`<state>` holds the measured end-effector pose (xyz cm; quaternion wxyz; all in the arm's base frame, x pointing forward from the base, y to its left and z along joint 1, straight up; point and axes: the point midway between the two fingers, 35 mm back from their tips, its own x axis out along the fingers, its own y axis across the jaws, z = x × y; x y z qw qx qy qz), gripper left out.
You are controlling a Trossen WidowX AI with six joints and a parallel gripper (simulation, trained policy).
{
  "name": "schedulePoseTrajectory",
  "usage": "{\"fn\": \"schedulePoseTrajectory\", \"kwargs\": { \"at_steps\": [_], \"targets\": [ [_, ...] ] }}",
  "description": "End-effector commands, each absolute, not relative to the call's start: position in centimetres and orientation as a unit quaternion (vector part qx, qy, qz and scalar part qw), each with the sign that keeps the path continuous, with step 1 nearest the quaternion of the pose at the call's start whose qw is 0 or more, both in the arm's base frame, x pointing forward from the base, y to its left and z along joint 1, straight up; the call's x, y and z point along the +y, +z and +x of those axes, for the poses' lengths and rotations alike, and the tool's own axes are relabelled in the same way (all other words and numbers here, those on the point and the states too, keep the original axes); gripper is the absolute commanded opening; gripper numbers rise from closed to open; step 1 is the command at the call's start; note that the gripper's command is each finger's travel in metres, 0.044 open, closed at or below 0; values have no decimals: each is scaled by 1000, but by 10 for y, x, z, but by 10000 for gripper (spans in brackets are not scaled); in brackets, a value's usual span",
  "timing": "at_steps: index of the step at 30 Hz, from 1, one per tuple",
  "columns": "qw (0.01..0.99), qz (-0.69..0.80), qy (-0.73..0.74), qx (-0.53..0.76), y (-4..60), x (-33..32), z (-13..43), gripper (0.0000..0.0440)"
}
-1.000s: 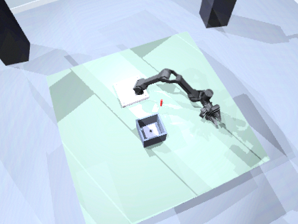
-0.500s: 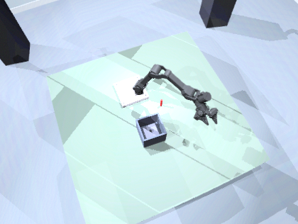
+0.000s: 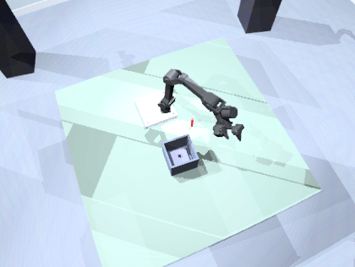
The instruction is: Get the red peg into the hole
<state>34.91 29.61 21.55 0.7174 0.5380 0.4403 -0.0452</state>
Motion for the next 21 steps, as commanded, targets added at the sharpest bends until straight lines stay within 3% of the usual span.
{"fn": "schedulePoseTrajectory", "kwargs": {
  "at_steps": [1, 21],
  "targets": [
    [709, 522, -66, 470, 211, 276, 330, 440],
    [627, 445, -199, 607, 176, 179, 205, 440]
  ]
}}
